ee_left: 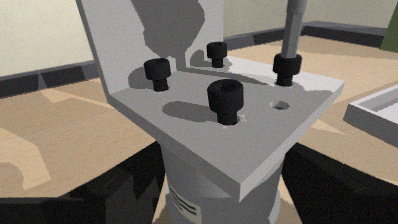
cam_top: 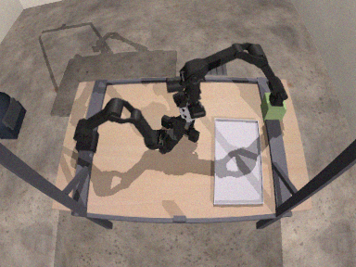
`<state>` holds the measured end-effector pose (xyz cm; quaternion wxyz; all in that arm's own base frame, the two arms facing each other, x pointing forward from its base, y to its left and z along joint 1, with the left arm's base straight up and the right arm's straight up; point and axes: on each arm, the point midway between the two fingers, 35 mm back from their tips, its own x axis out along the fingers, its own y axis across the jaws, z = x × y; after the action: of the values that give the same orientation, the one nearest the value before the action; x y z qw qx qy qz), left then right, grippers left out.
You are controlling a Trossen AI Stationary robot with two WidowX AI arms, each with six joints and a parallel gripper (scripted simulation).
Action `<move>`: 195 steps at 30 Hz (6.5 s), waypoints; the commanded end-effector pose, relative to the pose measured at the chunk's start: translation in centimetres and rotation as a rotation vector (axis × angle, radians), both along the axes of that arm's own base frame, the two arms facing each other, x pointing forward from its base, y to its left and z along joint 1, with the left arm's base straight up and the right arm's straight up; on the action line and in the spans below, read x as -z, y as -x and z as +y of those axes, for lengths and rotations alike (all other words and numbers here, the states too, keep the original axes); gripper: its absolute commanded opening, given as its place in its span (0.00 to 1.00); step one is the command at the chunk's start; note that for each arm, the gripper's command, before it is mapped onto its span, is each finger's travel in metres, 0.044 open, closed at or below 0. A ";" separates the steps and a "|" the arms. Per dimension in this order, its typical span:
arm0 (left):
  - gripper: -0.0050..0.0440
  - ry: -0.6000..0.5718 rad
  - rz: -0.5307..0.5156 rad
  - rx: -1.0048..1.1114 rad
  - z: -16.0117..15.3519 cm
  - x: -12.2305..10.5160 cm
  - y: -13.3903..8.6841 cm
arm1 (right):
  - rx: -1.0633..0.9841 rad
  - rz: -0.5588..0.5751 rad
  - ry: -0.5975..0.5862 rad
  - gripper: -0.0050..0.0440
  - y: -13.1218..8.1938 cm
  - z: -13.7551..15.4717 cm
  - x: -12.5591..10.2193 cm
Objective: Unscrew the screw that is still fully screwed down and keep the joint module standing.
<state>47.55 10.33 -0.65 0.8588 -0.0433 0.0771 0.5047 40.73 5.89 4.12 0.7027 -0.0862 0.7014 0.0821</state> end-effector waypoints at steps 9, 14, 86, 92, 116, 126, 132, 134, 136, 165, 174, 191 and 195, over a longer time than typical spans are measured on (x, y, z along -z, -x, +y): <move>0.60 0.001 -0.028 -0.003 0.2 -1.1 -0.4 | -0.002 -0.042 -0.009 0.37 -0.5 0.3 -1.5; 0.60 0.001 -0.028 -0.003 0.2 -1.1 -0.4 | -0.002 -0.042 -0.009 0.37 -0.5 0.3 -1.5; 0.60 0.001 -0.028 -0.003 0.2 -1.1 -0.4 | -0.002 -0.046 -0.012 0.37 -0.8 0.3 -1.8; 0.60 0.001 -0.028 -0.003 0.2 -1.1 -0.4 | -0.002 -0.041 -0.010 0.37 -0.6 0.3 -1.6; 0.60 0.001 -0.028 -0.003 0.2 -1.1 -0.4 | -0.002 -0.043 -0.010 0.37 -0.7 0.3 -1.6; 0.60 0.001 -0.028 -0.003 0.2 -1.1 -0.4 | -0.002 -0.044 -0.010 0.37 -0.7 0.2 -1.5; 0.60 0.001 -0.028 -0.003 0.2 -1.1 -0.4 | -0.002 -0.044 -0.010 0.37 -0.7 0.2 -1.5; 0.60 0.001 -0.028 -0.003 0.2 -1.1 -0.4 | -0.002 -0.044 -0.010 0.37 -0.7 0.2 -1.5; 0.60 0.001 -0.028 -0.003 0.2 -1.1 -0.4 | -0.002 -0.044 -0.010 0.37 -0.7 0.2 -1.5; 0.60 0.001 -0.028 -0.003 0.2 -1.1 -0.4 | -0.002 -0.044 -0.009 0.37 -0.6 0.2 -1.9; 0.60 0.001 -0.028 -0.003 0.2 -1.1 -0.4 | -0.003 -0.071 -0.011 0.37 -0.9 0.2 -2.9; 0.60 0.001 -0.028 -0.003 0.2 -1.1 -0.4 | -0.002 -0.071 -0.010 0.37 -0.9 0.2 -3.0; 0.60 0.001 -0.028 -0.003 0.2 -1.1 -0.4 | -0.002 -0.070 -0.010 0.37 -0.9 0.2 -3.0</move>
<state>47.55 10.33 -0.65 0.8588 -0.0433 0.0771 0.5047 40.73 5.91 4.59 0.7022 -0.0858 0.7019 0.0825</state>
